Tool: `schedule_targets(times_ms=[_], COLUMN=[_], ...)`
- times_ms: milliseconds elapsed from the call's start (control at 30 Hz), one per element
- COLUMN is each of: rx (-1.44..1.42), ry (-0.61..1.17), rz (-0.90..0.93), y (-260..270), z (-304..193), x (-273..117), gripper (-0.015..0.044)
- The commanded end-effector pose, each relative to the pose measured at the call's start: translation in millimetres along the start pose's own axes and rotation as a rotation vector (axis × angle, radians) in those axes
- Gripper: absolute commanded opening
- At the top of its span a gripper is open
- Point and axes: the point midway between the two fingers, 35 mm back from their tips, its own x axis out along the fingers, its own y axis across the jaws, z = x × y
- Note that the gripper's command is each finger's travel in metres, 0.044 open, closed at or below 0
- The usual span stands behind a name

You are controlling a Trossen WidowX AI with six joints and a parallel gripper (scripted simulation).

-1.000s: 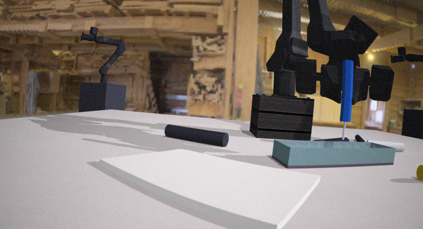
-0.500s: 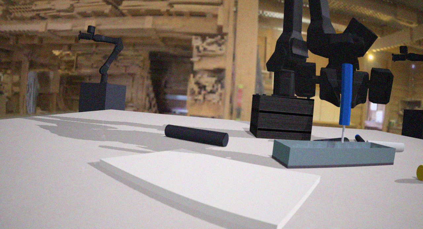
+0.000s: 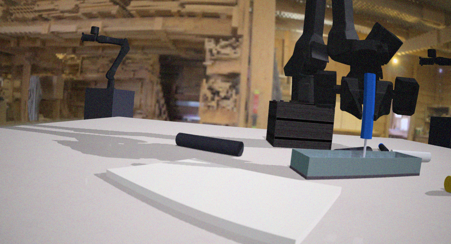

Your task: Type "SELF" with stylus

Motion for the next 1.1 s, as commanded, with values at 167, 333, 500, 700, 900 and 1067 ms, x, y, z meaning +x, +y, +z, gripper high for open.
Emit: schedule_targets(times_ms=[167,333,500,700,900,1067], rx=[-0.006,-0.006,-0.006,-0.006,-0.006,-0.006], ry=[0.002,0.002,0.002,0.002,0.002,0.002], rz=[0.002,0.002,0.002,0.002,0.002,0.002], y=[0.0,0.0,-0.1,-0.2,-0.1,0.1], z=[-3.4,-5.5,-7.2,-9.4,-7.6,-5.9], x=[1.6,2.8,3.8,4.9,3.9,3.2], gripper=[0.0081,0.0081,0.0081,0.0081,0.0081,0.0081])
